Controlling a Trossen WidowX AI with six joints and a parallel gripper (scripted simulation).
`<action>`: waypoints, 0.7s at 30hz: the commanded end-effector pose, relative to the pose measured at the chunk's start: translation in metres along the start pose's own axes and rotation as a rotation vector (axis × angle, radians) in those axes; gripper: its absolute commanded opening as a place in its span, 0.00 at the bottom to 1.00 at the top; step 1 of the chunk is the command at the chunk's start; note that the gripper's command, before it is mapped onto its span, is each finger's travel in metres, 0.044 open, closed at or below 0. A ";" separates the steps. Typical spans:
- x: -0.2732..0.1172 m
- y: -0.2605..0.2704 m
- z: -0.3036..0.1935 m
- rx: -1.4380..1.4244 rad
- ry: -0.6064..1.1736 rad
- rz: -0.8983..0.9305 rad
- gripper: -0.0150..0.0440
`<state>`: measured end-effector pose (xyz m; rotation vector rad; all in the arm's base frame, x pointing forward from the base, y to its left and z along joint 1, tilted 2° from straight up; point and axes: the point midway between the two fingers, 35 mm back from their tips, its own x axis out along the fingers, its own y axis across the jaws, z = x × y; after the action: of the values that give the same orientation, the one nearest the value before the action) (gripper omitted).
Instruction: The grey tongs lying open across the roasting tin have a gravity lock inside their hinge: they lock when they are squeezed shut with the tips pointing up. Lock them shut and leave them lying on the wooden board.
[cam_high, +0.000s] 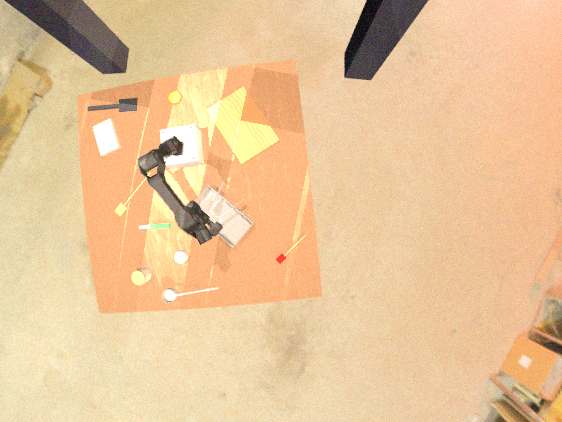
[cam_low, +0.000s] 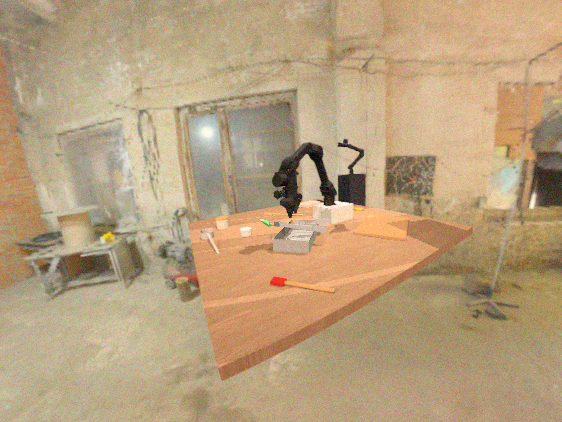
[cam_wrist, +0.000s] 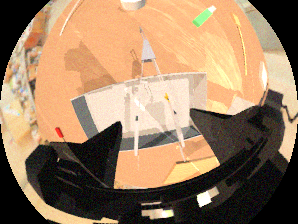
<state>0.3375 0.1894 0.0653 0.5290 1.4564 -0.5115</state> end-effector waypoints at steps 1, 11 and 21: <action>0.009 0.000 -0.001 0.005 0.005 -0.006 1.00; 0.025 0.000 -0.001 0.005 0.005 -0.006 1.00; 0.042 0.000 -0.001 0.005 0.005 -0.006 1.00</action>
<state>0.3403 0.1905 0.0305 0.5296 1.4566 -0.5128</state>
